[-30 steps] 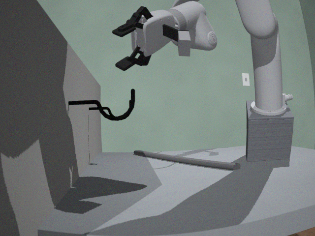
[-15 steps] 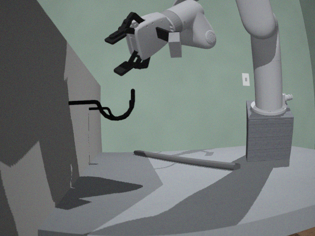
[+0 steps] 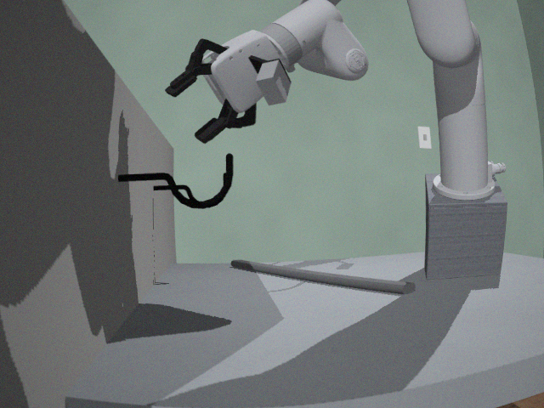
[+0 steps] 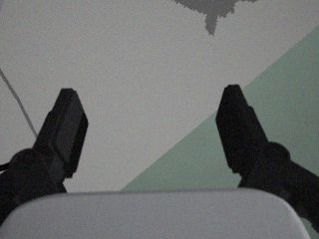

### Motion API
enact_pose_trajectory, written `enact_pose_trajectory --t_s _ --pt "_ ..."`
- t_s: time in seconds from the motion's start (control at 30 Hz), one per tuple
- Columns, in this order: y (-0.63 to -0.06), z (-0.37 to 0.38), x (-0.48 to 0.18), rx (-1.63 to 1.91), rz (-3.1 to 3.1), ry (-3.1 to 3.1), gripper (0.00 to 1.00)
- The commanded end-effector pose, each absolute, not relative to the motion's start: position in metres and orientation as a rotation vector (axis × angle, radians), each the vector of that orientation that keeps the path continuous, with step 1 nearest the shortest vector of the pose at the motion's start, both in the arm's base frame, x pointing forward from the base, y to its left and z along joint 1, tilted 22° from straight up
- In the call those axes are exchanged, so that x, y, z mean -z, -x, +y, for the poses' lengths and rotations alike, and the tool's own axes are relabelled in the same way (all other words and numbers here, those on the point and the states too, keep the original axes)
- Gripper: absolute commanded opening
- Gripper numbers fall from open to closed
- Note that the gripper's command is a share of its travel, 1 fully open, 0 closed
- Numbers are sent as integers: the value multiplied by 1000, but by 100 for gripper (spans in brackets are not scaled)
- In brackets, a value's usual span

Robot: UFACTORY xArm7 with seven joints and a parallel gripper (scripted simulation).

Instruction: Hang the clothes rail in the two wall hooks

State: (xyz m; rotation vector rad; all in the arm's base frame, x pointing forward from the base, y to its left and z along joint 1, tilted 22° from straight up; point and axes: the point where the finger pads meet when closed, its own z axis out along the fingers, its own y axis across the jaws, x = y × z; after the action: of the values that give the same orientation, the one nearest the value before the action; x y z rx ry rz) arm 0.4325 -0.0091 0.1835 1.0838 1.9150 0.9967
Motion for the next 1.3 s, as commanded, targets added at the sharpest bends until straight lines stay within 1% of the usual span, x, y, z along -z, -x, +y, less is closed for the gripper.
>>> enact_pose_trajectory --t_s 0.0,0.67,1.27 --pt "-437 -27 -176 -951 1885 -1209 100" --pt "-439 -99 -148 -811 1719 -1623 100" --pt "-419 -170 -124 -664 1377 -2089 100"
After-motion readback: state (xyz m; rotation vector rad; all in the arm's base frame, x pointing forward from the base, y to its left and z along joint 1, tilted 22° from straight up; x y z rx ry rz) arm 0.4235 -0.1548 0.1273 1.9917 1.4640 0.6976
